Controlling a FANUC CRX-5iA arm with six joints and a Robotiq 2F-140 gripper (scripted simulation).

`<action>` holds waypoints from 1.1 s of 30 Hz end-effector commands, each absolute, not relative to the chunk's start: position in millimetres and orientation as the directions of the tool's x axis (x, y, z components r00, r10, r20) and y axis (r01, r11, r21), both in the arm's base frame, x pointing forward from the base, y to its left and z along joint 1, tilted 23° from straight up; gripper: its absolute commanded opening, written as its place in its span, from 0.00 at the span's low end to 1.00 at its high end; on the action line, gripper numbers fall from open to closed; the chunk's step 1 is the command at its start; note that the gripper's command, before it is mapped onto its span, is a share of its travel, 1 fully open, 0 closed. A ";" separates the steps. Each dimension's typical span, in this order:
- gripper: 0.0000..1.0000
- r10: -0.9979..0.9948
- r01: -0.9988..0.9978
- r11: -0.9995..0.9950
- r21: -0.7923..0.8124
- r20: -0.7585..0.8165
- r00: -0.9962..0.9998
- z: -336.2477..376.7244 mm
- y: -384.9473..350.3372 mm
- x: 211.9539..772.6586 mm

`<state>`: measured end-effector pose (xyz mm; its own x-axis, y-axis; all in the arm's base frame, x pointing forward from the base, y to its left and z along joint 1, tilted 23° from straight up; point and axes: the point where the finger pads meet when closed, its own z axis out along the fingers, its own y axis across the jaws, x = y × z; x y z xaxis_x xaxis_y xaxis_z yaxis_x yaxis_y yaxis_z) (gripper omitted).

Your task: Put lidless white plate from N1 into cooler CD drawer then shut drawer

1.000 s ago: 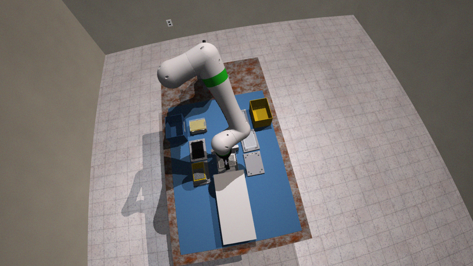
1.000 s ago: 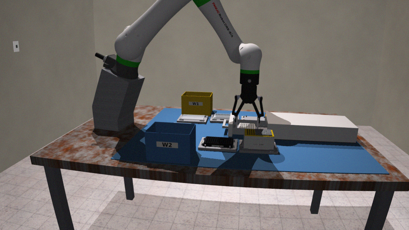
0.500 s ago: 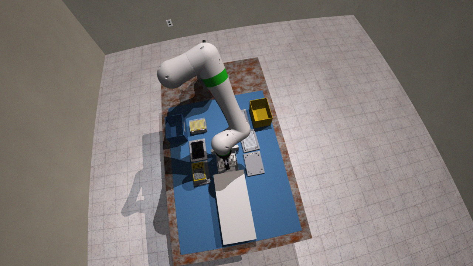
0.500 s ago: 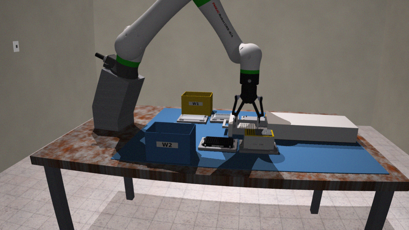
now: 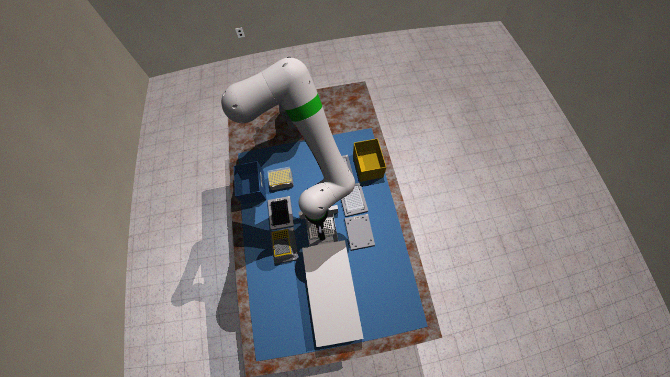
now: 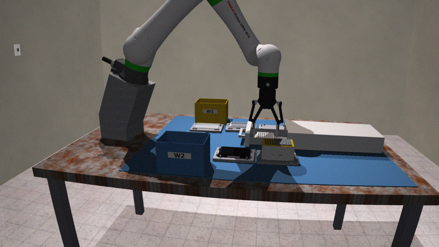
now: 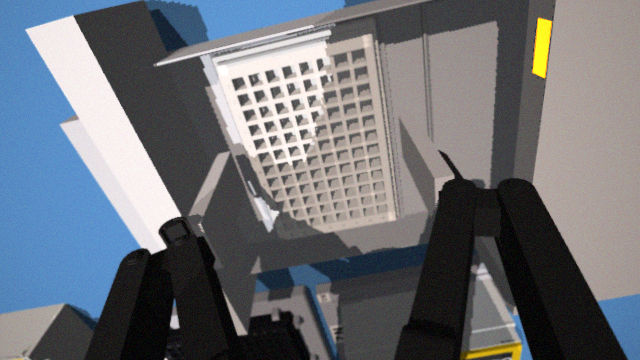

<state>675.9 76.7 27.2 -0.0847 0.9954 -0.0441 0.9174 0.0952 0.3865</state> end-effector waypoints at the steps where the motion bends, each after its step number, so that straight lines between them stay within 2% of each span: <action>1: 0.66 0.995 0.917 0.095 0.387 -0.044 -0.085 30.3 76.8 674.8; 33: 0.66 0.995 0.917 0.095 0.387 -0.044 -0.085 64.7 77.1 660.2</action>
<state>660.8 77.0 62.8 -0.0847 0.9954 -0.0441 0.9174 0.0952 0.3864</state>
